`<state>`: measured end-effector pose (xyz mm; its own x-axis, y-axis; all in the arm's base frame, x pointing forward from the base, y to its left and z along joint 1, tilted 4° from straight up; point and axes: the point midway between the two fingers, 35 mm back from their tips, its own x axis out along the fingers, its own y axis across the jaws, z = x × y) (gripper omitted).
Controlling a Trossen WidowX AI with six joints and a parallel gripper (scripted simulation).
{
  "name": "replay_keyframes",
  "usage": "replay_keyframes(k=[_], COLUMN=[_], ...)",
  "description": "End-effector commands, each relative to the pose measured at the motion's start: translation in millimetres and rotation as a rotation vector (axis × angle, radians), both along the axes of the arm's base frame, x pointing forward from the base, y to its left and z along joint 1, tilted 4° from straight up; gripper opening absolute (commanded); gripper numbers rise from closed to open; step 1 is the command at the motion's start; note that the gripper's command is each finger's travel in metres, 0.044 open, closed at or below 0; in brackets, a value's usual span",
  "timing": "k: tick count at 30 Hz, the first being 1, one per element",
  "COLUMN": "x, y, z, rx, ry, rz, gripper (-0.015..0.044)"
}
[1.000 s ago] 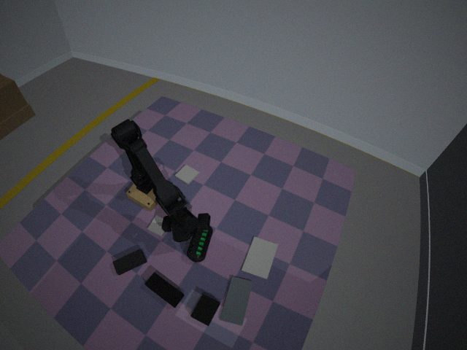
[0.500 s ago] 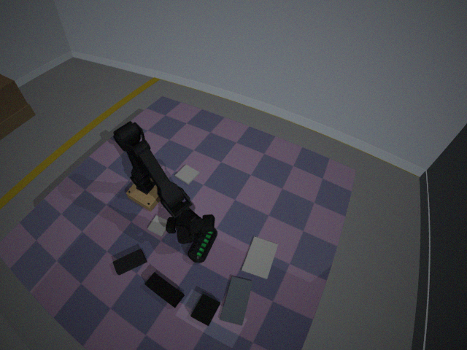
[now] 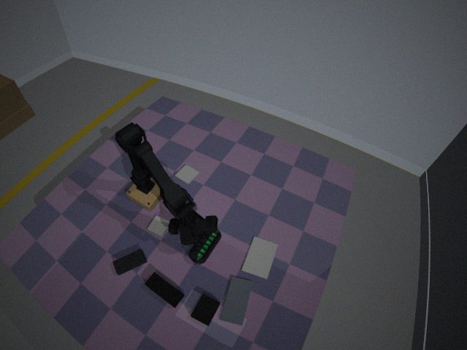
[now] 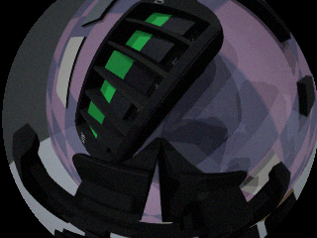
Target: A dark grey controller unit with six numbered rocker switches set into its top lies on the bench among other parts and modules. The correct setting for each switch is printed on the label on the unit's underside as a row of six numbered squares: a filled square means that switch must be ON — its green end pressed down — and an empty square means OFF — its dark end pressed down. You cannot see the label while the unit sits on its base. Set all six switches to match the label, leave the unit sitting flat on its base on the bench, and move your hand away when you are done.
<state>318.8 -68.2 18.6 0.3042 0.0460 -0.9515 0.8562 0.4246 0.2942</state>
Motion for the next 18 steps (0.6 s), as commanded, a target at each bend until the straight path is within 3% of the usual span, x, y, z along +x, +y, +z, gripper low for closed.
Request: replay_keyframes(k=[1, 6, 15, 18], x=[-19.6, -60.2, -58.1, -50.4], y=[-5.1, -9.8, -11.0, -15.8], z=[16.7, 45.7, 48.2, 53.2], rx=[0.000, -0.001, -0.008, 0.002], ry=[0.000, -0.002, -0.010, 0.004], rz=[0.000, -0.001, -0.007, -0.034], gripper=[0.0000, 0.0000, 0.0000, 0.0079])
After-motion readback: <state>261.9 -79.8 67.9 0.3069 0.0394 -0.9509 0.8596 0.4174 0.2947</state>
